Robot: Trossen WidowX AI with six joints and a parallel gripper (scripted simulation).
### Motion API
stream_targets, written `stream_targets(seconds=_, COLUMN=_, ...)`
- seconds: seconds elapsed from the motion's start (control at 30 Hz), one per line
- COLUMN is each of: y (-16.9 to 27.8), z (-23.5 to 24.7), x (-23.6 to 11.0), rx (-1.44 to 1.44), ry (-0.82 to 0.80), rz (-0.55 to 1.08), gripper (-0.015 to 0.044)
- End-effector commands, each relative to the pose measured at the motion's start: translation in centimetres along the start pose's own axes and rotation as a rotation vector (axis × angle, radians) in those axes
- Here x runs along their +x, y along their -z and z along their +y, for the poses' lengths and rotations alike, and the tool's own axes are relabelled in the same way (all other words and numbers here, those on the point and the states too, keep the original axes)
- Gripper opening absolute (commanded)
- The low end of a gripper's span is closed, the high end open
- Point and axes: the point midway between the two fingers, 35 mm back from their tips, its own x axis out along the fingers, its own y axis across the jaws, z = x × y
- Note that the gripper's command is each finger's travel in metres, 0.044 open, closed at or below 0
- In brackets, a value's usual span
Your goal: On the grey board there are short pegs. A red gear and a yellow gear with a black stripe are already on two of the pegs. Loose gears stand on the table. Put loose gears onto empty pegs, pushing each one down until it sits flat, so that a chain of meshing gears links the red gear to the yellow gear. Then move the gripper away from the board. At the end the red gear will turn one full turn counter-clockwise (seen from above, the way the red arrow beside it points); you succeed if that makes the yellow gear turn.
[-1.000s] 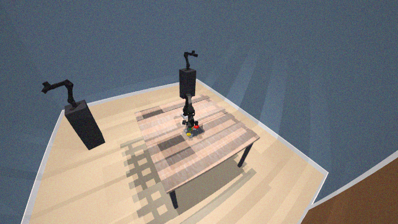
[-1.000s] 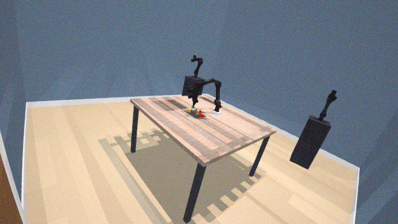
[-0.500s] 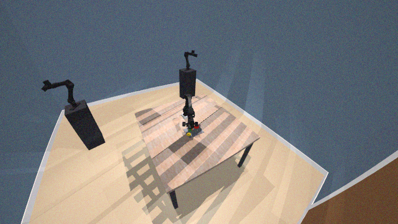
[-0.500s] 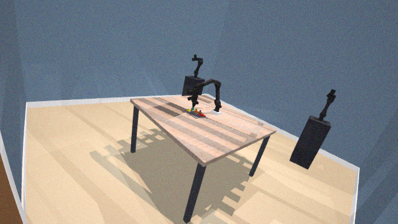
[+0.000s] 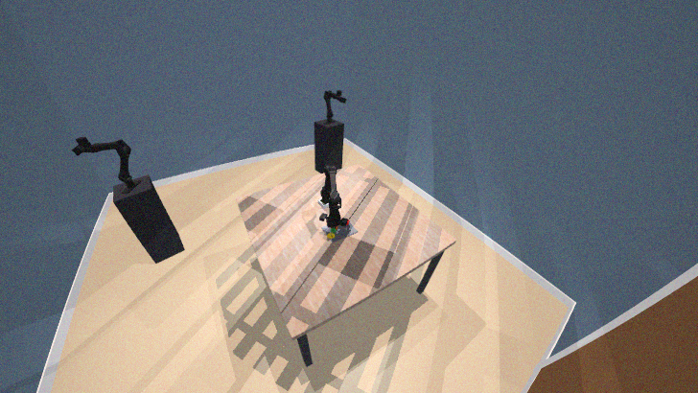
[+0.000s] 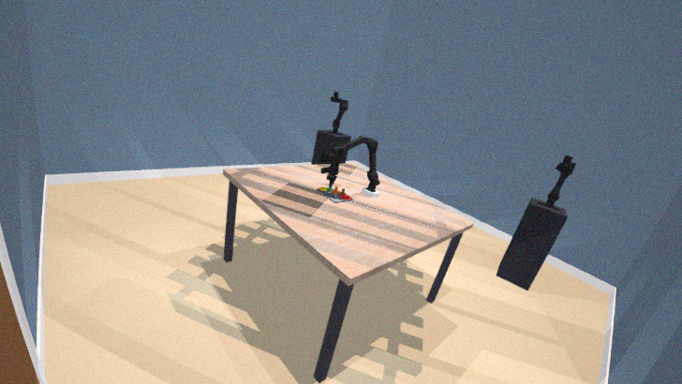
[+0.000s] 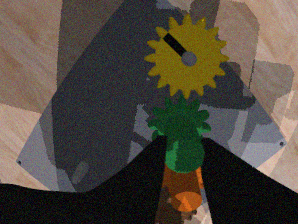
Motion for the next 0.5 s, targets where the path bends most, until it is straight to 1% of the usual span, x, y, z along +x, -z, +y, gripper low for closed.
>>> stream_targets(seconds=0.0, y=-0.05, z=-0.09, x=0.1, rx=0.086, ry=0.001, rz=-0.001, gripper=0.0)
stream_targets(seconds=0.2, y=-0.07, z=-0.02, x=0.19, rx=0.026, ry=0.001, rz=-0.001, gripper=0.0)
stream_targets(seconds=0.47, y=0.02, z=0.03, x=0.32, rx=-0.172, ry=0.001, rz=-0.001, gripper=0.0)
